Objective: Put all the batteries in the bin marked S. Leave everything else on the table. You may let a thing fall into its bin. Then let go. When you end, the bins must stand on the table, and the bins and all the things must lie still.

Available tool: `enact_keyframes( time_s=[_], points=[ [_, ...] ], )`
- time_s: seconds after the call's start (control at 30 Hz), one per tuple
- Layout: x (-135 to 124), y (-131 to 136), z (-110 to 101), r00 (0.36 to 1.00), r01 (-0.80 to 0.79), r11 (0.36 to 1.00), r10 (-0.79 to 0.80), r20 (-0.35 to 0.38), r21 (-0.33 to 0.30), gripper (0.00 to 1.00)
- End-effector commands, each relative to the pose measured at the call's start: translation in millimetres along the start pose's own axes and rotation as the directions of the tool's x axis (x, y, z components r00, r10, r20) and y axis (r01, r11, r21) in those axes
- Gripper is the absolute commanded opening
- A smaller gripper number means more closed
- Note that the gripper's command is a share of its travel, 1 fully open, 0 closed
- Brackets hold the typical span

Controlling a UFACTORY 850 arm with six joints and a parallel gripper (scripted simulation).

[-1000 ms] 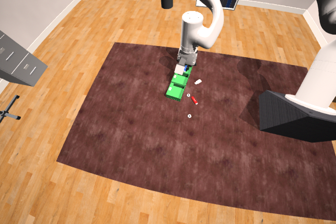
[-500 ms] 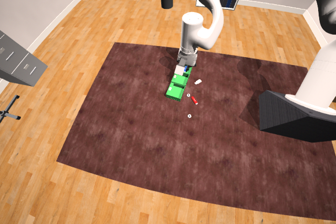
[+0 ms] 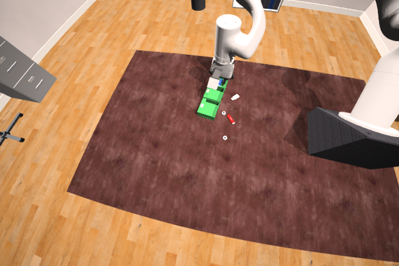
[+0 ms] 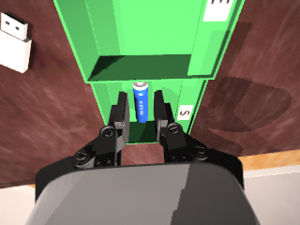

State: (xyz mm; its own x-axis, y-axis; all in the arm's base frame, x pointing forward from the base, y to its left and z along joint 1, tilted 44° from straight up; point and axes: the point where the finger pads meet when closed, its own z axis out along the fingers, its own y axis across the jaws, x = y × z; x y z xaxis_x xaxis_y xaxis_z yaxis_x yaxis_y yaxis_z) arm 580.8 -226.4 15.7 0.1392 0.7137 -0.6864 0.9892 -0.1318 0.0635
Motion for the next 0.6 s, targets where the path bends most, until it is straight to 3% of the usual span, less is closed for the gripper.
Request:
enact_keyframes(
  time_s=[0.0,0.57],
  points=[
    [0.0,0.8,-0.7,1.0,0.0,1.0,0.0,0.0,-0.002,0.28],
    [0.0,0.7,-18.1,1.0,0.0,1.0,0.0,0.0,-0.001,0.28]
  ],
)
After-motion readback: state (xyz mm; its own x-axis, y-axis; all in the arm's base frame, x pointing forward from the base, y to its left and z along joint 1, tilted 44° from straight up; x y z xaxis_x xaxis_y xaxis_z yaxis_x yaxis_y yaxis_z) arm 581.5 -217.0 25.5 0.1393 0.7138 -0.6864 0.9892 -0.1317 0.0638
